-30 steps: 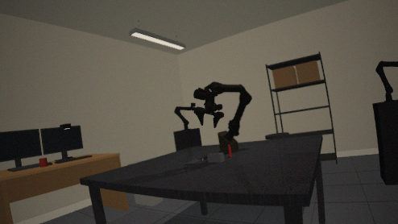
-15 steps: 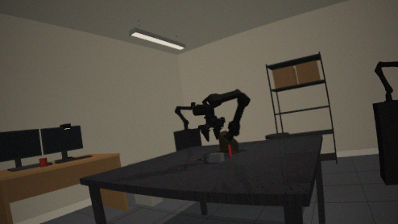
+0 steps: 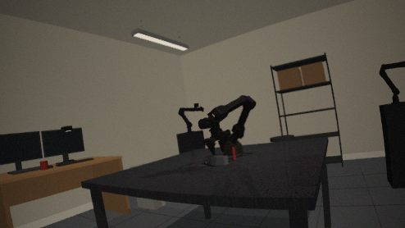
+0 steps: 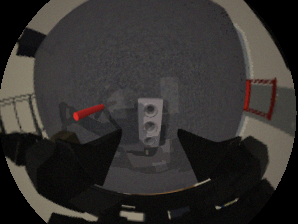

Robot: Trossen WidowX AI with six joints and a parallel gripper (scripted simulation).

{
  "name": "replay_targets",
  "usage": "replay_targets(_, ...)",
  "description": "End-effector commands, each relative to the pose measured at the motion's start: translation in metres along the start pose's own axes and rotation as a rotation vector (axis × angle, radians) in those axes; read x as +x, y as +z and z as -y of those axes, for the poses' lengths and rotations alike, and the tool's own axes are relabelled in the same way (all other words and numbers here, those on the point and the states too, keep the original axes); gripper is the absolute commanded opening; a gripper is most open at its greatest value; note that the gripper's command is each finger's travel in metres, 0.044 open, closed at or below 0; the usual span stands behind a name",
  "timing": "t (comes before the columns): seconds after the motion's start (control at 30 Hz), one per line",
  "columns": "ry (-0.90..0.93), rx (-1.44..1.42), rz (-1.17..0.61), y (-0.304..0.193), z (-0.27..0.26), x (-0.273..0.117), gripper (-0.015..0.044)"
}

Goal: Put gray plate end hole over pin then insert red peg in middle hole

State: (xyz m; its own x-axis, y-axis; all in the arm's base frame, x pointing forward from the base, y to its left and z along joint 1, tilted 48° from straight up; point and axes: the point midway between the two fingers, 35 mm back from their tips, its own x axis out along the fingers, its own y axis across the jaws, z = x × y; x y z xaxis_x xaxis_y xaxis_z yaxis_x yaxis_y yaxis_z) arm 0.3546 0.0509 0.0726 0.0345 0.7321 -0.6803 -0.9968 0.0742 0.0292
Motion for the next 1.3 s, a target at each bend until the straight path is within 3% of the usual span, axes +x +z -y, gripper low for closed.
replay_targets(0.0,0.001,0.009,0.006,0.0,0.0,0.006,0.044)
replay_targets(1.2,0.001,0.009,0.009,0.001,0.0,0.061,0.044)
replay_targets(1.27,0.001,0.009,0.009,0.001,0.0,0.061,0.0387)
